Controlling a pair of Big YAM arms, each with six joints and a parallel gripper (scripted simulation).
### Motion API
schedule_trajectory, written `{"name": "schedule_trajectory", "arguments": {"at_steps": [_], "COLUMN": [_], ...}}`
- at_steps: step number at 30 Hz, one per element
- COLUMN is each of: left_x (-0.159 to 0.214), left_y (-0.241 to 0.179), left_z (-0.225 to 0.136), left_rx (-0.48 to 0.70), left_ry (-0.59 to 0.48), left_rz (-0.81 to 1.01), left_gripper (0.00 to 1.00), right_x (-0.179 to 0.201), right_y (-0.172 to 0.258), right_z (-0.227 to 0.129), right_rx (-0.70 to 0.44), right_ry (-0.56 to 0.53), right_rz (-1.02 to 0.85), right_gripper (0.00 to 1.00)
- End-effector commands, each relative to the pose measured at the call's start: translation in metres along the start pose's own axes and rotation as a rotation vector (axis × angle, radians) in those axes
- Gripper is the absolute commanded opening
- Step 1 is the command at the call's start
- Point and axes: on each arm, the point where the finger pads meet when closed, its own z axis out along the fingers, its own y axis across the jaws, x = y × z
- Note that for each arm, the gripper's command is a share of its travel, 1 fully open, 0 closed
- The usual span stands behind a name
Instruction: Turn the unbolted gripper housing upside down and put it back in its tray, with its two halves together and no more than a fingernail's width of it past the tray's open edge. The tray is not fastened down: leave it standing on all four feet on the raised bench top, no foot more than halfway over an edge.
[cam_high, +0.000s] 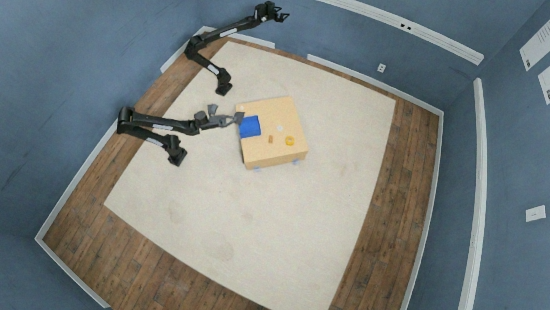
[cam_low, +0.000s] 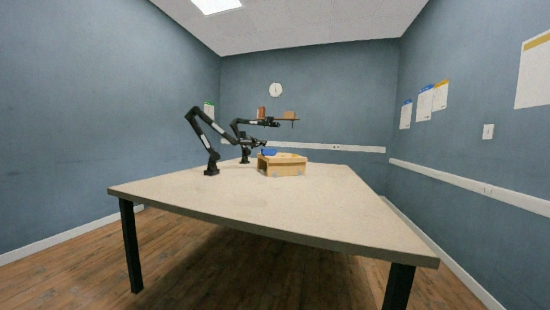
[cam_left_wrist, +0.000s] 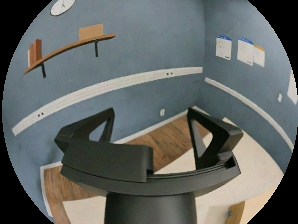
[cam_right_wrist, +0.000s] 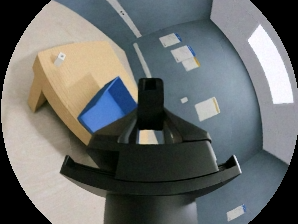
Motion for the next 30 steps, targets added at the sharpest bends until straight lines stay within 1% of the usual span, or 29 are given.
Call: {"name": "schedule_trajectory", "arguments": {"at_steps": [1,4,6,21,24,30], "left_x": [-0.0179,-0.0179,-0.0179,-0.0179,-0.0179,-0.0179], "left_y": [0.0010,0.0010,0.0010,0.0010,0.0010,0.0010], "left_z": [0.0006,0.0006,0.0006,0.0006,0.0006,0.0006], "left_rx": [-0.001,-0.001,-0.001,-0.001,-0.001,-0.001], "left_ry": [-0.036,-0.036,-0.036,-0.036,-0.036,-0.036], "left_rz": [-0.017,-0.017,-0.017,-0.017,-0.017,-0.017], "left_gripper": [1.00,1.00,1.00,1.00,1.00,1.00], "right_x": [-0.0175,-0.0175,-0.0175,-0.0175,-0.0175,-0.0175], "right_y": [-0.0345,-0.0345,-0.0345,-0.0345,-0.0345,-0.0345], "right_z": [0.0191,0.0191,0.0191,0.0191,0.0191,0.0191], "right_rx": [0.058,0.057,0.057,0.052,0.052,0.050], "right_ry": [-0.037,-0.038,-0.038,-0.046,-0.046,-0.049], "right_rz": [0.153,0.201,0.201,0.455,0.467,0.564], "right_gripper": [0.27,0.27,0.27,0.27,0.27,0.27]}}
